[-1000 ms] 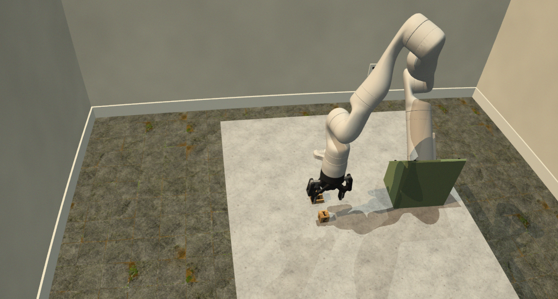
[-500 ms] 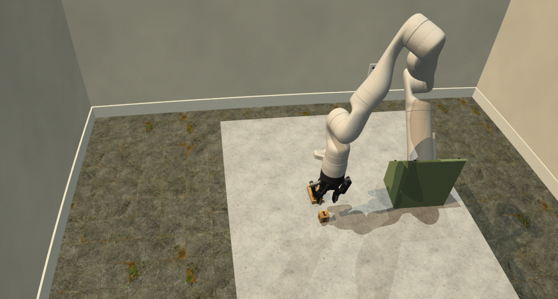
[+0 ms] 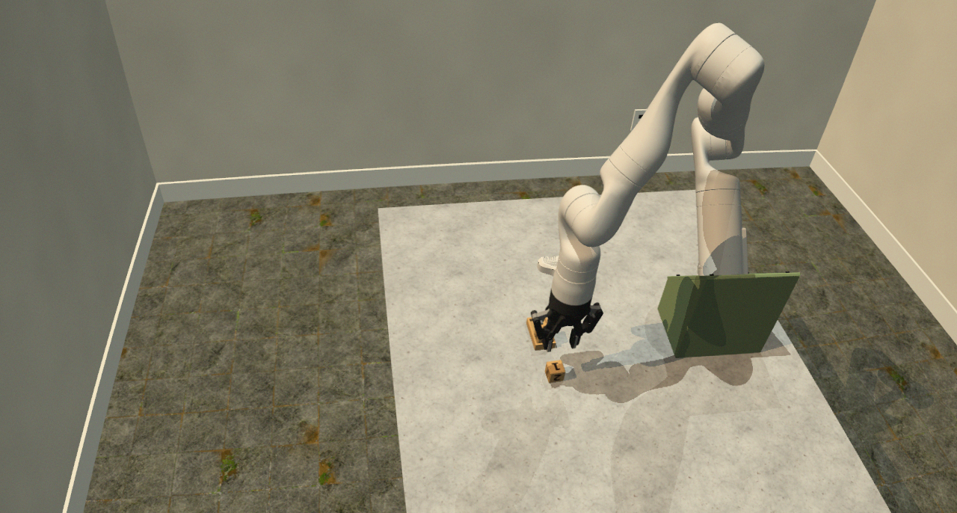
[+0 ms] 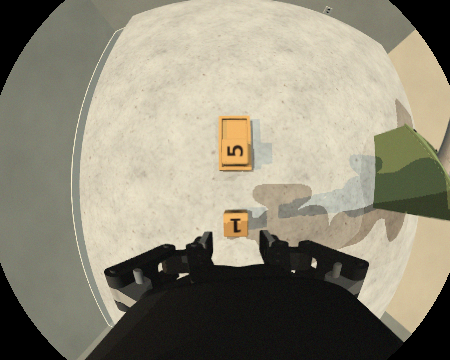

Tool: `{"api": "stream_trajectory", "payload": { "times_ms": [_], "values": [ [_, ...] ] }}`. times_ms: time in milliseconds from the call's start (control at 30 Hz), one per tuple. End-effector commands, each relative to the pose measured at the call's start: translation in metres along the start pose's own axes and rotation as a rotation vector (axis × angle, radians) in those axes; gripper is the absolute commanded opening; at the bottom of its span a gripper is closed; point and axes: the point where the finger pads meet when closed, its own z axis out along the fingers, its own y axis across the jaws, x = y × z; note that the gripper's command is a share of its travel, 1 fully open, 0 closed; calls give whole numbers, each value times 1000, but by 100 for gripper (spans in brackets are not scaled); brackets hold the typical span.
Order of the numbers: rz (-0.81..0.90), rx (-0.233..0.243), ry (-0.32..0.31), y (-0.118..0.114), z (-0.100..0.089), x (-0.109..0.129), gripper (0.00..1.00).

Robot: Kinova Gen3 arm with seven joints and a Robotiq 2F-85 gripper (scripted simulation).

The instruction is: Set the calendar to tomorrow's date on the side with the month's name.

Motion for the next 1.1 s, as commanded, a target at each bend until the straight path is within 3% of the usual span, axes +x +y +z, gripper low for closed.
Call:
{"api": "stream_trajectory", "payload": {
  "times_ms": [0, 467, 1067],
  "values": [
    [0, 1, -1, 0, -1, 0, 48],
    [1, -1, 0, 0, 2, 0, 48],
    [1, -4, 2, 0, 19, 0, 48]
  ]
}}
